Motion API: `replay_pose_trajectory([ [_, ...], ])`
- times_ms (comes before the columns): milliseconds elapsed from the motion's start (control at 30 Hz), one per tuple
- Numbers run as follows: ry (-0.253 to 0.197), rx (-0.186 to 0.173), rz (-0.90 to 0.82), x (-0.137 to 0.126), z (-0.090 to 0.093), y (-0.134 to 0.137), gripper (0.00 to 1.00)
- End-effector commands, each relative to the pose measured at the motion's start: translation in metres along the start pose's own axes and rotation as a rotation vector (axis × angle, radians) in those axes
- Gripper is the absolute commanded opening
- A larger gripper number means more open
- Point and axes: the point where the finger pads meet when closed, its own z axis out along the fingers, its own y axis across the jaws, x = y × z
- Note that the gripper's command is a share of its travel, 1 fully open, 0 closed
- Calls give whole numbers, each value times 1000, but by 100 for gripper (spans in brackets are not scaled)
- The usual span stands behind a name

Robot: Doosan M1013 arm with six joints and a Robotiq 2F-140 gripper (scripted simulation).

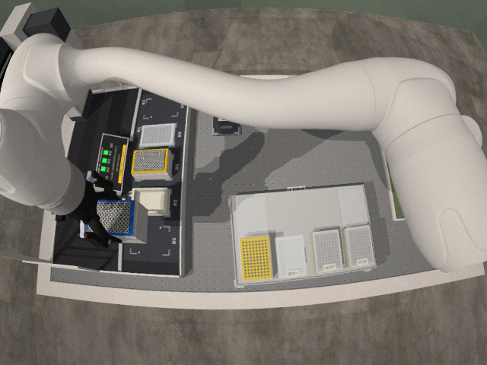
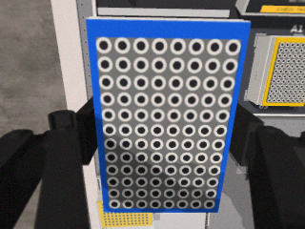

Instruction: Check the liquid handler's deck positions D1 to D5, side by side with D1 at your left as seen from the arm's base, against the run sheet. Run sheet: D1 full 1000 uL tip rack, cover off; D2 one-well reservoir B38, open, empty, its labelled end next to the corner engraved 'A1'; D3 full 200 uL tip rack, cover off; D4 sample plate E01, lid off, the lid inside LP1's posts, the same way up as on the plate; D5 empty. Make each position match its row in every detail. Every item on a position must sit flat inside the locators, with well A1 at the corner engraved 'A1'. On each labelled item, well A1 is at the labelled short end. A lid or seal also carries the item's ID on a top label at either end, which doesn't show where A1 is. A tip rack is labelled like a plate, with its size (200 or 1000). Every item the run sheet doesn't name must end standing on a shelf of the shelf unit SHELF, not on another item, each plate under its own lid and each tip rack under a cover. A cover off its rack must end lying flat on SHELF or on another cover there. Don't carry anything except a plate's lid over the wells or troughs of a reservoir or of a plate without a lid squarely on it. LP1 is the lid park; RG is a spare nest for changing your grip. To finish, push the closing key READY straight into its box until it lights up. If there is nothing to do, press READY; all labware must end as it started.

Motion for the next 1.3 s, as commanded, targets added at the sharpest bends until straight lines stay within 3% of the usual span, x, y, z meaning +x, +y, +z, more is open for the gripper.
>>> replay_pose_trajectory([
  [0, 2, 0, 0, 0, -2, 0, 10],
  [400, 2, 0, 0, 0, 6, 0, 10],
  [1267, 2, 0, 0, 0, 46, 0, 10],
])
